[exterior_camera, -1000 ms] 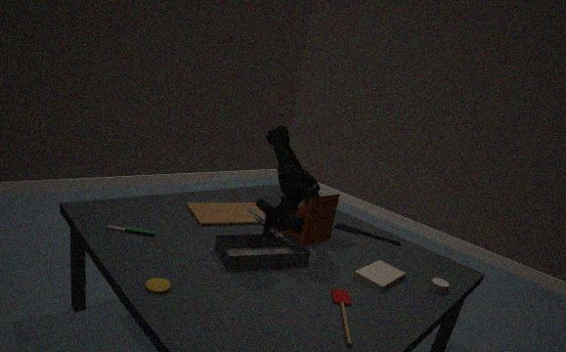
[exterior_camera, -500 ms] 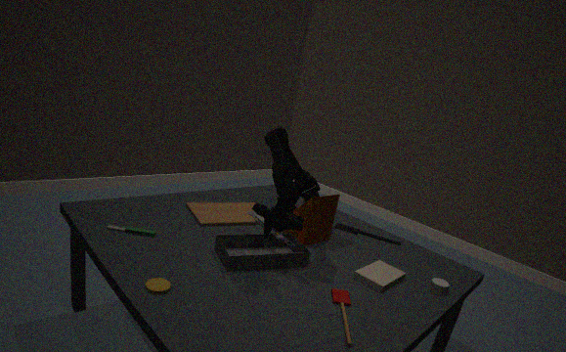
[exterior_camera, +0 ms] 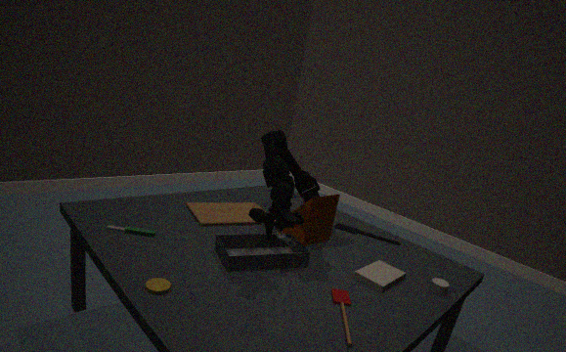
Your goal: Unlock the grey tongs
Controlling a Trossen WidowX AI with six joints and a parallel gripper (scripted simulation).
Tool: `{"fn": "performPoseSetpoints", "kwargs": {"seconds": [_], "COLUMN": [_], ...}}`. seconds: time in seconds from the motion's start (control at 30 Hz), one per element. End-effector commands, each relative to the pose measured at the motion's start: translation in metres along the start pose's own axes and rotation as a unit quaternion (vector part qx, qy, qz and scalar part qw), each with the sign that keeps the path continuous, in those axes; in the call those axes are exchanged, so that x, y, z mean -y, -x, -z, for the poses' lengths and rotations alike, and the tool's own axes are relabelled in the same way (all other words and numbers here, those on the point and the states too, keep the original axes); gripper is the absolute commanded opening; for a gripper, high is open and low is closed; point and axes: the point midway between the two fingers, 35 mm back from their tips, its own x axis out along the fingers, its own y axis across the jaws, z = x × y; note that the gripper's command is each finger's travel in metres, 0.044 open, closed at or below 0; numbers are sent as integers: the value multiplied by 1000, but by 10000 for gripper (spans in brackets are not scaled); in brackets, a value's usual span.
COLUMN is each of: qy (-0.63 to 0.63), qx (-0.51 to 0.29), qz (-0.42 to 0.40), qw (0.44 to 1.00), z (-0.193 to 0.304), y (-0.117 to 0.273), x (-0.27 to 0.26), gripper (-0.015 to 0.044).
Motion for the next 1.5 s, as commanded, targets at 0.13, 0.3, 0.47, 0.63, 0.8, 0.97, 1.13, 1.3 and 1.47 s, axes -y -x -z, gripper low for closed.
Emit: {"fn": "performPoseSetpoints", "kwargs": {"seconds": [0.13,0.3,0.47,0.63,0.8,0.97,1.13,1.3,1.47], "qy": [-8,-8,-10,-49,-103,-156,-209,-262,-313], "qx": [-4,-4,-7,-5,-5,-7,-10,-13,-18], "qz": [-46,-46,-46,-47,-47,-47,-46,-45,-43], "qw": [999,999,999,998,994,987,977,964,949], "z": [2,2,6,28,58,91,124,158,192], "y": [5,5,3,7,12,15,18,21,24], "x": [-3,-3,-2,12,29,42,52,60,64], "gripper": [-150,-150,-150,-150,-150,-150,-150,-150,-150]}}
